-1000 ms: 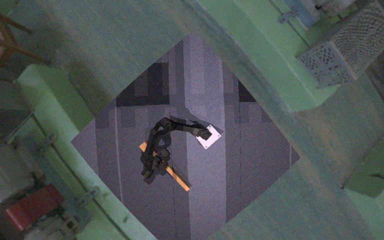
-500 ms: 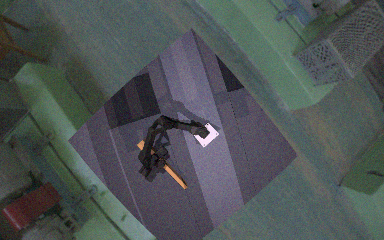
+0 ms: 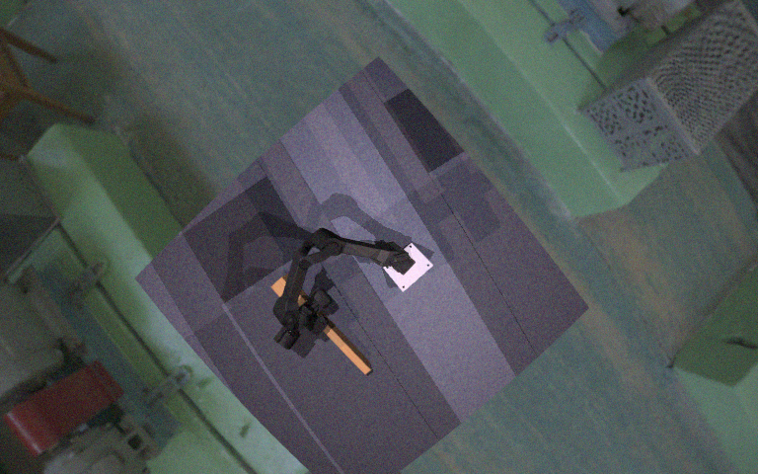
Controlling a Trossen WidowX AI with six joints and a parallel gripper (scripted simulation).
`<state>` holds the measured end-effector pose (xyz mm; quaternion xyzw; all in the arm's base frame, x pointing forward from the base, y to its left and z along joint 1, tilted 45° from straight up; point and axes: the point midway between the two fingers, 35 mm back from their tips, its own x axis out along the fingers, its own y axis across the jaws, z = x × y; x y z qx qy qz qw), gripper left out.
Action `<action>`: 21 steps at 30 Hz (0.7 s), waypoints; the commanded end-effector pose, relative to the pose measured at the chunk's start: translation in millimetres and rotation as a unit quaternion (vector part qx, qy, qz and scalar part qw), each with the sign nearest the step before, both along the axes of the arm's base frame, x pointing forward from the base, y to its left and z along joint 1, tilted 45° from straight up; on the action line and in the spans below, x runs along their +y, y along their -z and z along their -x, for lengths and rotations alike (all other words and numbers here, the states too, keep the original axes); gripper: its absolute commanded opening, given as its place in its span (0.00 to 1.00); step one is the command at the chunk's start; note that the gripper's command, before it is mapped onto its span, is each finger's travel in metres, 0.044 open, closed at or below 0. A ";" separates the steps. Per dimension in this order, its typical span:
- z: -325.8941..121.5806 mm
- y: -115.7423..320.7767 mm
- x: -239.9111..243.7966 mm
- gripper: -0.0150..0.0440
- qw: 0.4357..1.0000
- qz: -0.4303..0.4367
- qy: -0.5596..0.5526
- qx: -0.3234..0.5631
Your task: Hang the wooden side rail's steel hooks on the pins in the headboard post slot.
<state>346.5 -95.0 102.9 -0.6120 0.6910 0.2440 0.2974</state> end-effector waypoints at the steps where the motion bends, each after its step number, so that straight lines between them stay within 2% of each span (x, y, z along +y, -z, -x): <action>1: -0.6 -1.8 -0.2 0.25 1.000 0.001 -0.002 -0.003; 21: -0.4 0.5 -2.5 0.25 1.000 0.001 -0.002 -0.003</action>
